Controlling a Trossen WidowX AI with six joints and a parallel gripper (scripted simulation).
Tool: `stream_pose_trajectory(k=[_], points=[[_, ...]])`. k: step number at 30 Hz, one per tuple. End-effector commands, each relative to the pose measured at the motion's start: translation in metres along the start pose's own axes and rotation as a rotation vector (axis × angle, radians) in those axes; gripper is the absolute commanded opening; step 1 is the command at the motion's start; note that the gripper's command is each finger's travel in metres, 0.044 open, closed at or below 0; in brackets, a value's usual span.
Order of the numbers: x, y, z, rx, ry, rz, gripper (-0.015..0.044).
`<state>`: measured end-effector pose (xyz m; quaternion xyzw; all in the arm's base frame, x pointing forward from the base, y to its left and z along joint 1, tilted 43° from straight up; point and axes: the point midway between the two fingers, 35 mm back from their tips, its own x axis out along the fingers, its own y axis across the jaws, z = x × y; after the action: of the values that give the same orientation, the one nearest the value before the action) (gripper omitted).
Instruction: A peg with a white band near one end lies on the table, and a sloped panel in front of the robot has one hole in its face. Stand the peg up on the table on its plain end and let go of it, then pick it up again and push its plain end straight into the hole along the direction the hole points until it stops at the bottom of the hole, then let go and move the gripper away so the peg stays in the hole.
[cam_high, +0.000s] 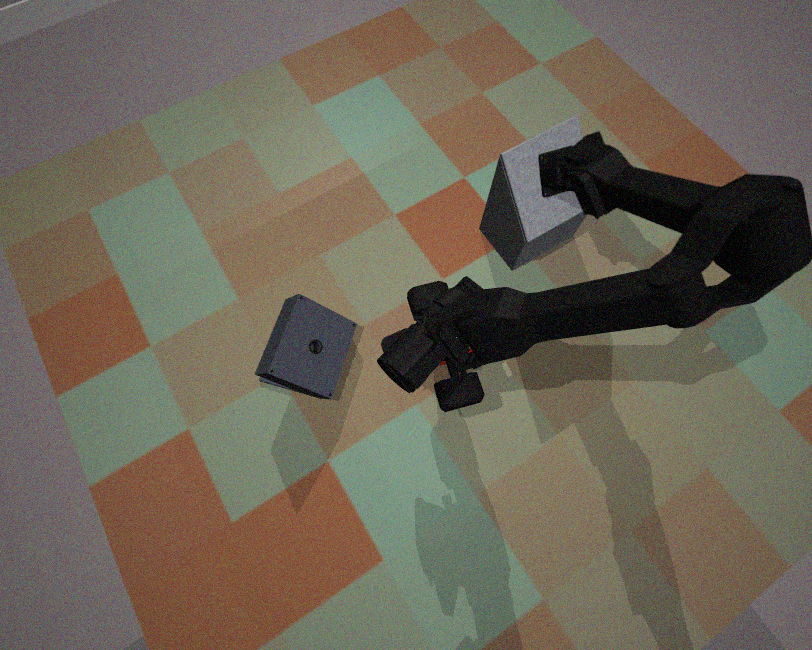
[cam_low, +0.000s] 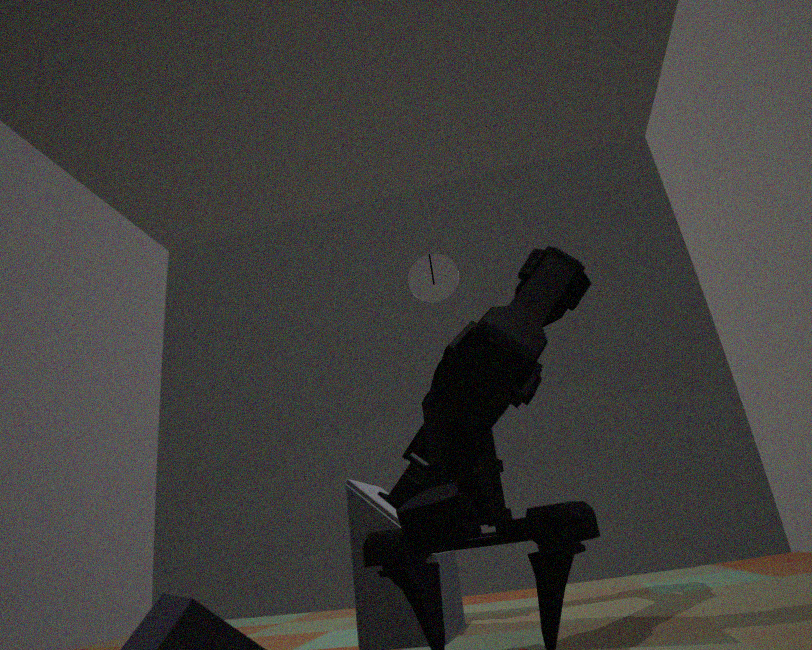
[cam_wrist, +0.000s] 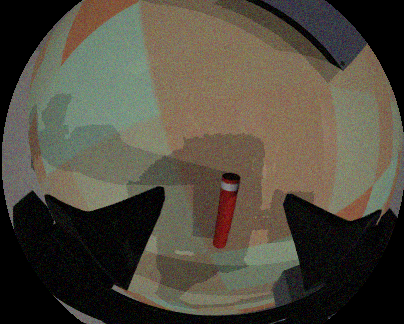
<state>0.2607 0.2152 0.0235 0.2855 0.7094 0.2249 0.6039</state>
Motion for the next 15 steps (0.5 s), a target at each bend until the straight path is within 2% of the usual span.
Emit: stream_pose_trajectory(k=[1, 10, 15], points=[[0.008, -0.003, -0.002, 0.009, 0.002, -0.004, 0.0440], [0.019, -0.003, -0.003, 0.009, 0.002, -0.002, 0.0440], [0.019, -0.003, -0.003, 0.009, 0.002, -0.002, 0.0309]])
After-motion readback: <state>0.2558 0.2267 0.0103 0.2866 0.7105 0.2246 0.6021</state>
